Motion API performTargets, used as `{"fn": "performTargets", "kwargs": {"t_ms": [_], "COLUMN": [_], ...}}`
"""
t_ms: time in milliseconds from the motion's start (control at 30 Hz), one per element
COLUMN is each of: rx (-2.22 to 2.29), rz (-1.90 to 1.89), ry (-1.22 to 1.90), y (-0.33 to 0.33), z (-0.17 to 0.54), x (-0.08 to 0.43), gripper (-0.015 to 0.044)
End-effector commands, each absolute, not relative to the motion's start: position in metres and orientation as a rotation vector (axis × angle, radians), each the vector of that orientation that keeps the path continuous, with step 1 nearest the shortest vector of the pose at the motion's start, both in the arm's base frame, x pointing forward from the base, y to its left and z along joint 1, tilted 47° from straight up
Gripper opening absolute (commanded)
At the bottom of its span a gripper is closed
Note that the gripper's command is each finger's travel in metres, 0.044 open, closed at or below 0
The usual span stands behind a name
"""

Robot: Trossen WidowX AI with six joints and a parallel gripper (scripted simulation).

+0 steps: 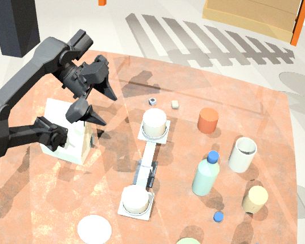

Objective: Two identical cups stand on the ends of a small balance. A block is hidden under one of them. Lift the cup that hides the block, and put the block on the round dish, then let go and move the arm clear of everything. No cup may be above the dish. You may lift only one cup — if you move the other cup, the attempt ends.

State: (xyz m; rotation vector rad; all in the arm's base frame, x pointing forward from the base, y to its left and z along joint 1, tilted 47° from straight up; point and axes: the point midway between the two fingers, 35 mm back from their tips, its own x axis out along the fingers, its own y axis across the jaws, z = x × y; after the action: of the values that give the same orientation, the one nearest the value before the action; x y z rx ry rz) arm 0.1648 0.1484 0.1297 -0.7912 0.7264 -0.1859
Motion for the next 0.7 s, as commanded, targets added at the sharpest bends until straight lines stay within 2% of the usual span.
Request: {"fn": "performTargets", "kwargs": {"t_ms": [0,667], "rx": [-0.818,-0.45], "rz": [-0.194,-0.531], "ry": [0.719,0.818], "y": [0.145,0.115], "z": [0.129,0.137], "x": [0.166,0.214], "gripper": [0.044,0.044]}}
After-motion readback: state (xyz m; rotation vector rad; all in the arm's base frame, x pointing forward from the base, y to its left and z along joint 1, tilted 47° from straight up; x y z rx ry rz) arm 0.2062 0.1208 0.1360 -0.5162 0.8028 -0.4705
